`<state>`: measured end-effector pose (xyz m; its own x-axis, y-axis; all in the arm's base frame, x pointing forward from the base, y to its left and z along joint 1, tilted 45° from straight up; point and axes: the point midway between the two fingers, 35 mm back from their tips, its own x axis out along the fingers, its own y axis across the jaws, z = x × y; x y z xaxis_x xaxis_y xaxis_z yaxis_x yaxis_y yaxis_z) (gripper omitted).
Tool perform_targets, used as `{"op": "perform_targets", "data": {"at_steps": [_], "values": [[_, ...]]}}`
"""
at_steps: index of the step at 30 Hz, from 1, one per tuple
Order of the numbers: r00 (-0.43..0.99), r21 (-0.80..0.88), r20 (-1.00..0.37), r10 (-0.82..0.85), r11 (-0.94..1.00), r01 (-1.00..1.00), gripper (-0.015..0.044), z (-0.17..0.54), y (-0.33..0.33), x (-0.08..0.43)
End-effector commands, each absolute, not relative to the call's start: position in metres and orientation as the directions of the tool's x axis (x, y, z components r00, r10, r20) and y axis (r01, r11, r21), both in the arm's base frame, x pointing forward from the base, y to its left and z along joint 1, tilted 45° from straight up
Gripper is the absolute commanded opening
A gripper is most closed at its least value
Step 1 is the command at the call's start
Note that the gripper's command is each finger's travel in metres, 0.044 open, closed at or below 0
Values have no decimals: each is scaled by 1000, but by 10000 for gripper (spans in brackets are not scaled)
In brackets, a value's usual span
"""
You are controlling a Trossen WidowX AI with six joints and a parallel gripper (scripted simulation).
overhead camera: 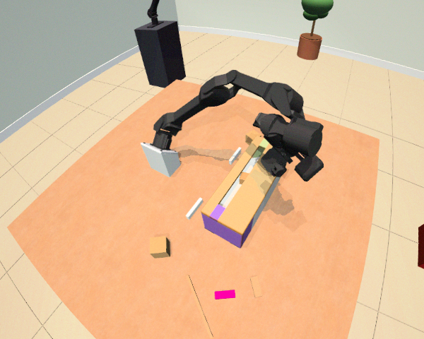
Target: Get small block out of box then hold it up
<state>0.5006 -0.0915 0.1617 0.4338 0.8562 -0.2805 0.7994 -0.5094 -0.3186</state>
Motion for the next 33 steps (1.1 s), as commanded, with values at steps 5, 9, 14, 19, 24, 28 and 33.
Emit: {"op": "perform_targets", "data": {"at_steps": [5,9,14,19,24,28,33], "values": [[398,-221,-360,844,-491,843,400,131,-98,472],[326,-125,-431,841,-413,902,400,99,-101,430],[213,-35,-477,853,-261,965,400,72,-96,374],[124,20,-481,868,-131,991,400,60,-88,332],[72,52,-473,878,-54,997,400,55,-82,307],[72,52,-473,878,-54,997,400,55,-82,307],[72,52,-473,878,-54,997,400,55,-81,307]]}}
